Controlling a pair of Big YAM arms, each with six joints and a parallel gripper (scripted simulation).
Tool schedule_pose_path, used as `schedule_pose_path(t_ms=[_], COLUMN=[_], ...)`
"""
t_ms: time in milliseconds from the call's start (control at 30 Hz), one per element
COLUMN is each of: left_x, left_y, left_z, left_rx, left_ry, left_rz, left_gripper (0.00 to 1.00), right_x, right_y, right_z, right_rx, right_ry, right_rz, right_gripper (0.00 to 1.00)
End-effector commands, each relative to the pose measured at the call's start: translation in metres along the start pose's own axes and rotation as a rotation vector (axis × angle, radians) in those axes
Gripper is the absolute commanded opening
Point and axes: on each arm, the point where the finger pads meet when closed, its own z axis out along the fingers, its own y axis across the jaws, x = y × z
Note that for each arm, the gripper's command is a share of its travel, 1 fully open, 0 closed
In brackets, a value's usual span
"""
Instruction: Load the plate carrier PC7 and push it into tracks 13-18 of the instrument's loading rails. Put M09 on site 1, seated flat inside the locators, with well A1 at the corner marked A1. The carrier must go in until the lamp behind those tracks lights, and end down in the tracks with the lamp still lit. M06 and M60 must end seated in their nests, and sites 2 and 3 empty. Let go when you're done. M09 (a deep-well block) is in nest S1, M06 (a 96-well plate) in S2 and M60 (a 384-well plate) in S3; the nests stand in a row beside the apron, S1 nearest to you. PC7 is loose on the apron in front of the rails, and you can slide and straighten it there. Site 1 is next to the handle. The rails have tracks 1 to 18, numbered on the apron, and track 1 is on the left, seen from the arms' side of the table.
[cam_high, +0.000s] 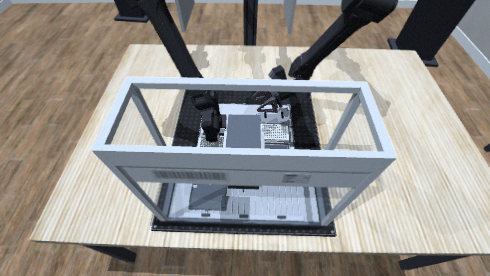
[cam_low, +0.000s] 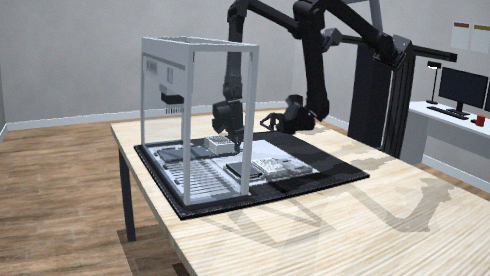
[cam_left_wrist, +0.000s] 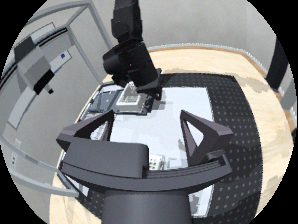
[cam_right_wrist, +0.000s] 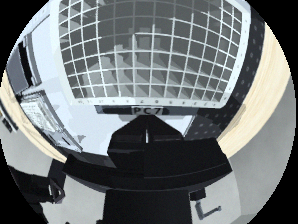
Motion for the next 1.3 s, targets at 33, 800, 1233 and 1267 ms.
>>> schedule_pose_path(t_ms=[33, 800, 1233, 1267], left_x=[-0.010, -0.010, -0.010, -0.017], left_y=[-0.006, -0.006, -0.006, -0.001], left_z=[-0.005, -0.005, -0.005, -0.003], left_rx=[0.016, 0.016, 0.016, 0.009], left_ry=[-0.012, -0.012, -0.012, -0.026], left_rz=[-0.010, -0.011, -0.011, -0.004], left_gripper=[1.00, 1.00, 1.00, 1.00], right_x=[-0.072, -0.089, -0.064, -0.063], right_y=[-0.011, -0.013, 0.007, 0.008], right_z=[-0.004, -0.006, -0.054, -0.057], right_rx=[-0.003, -0.002, -0.027, -0.027], right_ry=[-0.114, -0.115, -0.124, -0.128], right_rz=[0.027, 0.027, 0.034, 0.035], right_gripper=[0.00, 0.00, 0.11, 0.23])
